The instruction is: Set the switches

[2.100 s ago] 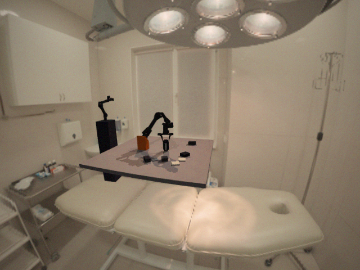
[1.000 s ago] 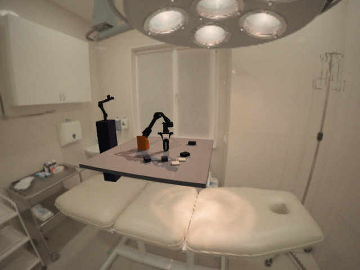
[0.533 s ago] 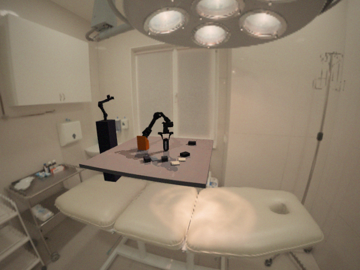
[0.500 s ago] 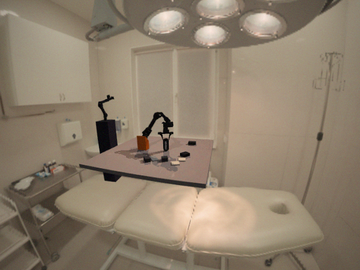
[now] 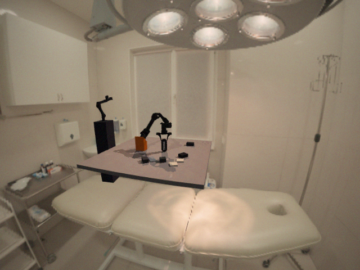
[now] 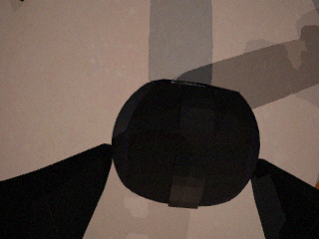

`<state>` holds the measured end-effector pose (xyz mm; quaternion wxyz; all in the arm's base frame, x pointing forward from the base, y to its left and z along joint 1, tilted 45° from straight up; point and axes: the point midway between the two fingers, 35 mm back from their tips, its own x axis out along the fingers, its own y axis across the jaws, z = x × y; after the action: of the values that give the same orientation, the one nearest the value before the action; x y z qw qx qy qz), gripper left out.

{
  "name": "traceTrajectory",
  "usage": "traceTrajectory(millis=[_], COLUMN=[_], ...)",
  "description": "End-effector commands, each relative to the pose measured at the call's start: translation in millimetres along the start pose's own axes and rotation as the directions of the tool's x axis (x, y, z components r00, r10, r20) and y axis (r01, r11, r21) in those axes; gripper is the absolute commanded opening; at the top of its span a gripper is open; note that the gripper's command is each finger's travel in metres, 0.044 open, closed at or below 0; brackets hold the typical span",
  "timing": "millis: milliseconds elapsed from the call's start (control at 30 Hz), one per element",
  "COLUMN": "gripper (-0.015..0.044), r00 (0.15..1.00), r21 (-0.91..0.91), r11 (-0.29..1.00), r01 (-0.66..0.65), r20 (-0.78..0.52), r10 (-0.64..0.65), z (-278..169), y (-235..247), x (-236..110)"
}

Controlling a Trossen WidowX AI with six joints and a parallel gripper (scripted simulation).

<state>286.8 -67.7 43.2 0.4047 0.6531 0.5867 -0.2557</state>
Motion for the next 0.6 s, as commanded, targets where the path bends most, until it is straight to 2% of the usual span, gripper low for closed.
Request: traceTrajectory(millis=[0,567], gripper=[0.0336,0.0337], r00=[1.000,0.998], r21=[-0.008,-0.008], r11=[1.000,1.000], r01=[0.003,0.003], r20=[-0.028,-0.066], r10=[-0.003,-0.004], z=[-8.5,-21.4], y=[-0.1,-0.2], x=[3.0,3.0])
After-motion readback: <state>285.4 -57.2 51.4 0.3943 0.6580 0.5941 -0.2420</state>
